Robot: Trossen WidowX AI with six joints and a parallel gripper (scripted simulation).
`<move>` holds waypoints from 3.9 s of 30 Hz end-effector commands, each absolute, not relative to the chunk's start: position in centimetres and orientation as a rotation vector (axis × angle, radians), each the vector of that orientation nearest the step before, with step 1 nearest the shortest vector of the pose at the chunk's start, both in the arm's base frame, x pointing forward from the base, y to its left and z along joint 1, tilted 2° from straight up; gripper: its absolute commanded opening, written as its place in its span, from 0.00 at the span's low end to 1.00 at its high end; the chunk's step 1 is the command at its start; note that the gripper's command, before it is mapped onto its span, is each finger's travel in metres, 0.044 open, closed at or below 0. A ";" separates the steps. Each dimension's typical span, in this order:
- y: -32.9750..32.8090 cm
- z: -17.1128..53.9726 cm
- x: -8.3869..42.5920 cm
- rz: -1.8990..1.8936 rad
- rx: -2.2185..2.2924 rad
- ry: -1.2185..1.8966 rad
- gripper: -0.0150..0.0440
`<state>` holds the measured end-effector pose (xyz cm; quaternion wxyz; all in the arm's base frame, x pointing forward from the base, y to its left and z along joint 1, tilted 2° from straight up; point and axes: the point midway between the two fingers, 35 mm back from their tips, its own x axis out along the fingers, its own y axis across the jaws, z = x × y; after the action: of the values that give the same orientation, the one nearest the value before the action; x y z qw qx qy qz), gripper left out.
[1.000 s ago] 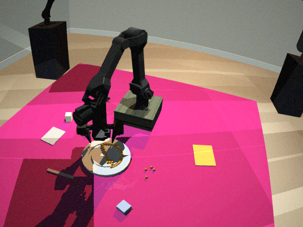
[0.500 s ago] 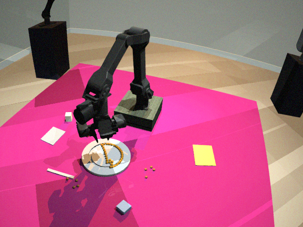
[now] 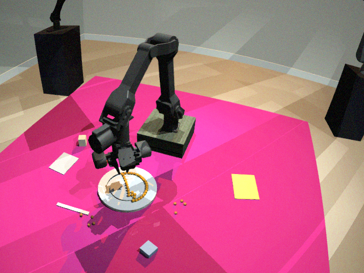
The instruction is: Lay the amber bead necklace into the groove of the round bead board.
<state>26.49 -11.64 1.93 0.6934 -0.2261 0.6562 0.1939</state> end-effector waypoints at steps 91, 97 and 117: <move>-14.8 -0.1 26.3 0.437 -0.508 1.471 0.57; -14.8 -0.1 26.2 0.437 -0.509 1.470 0.83; -14.7 0.3 26.1 0.443 -0.511 1.468 1.00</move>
<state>26.12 -14.76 0.23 0.6906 -0.2272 0.6582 0.1956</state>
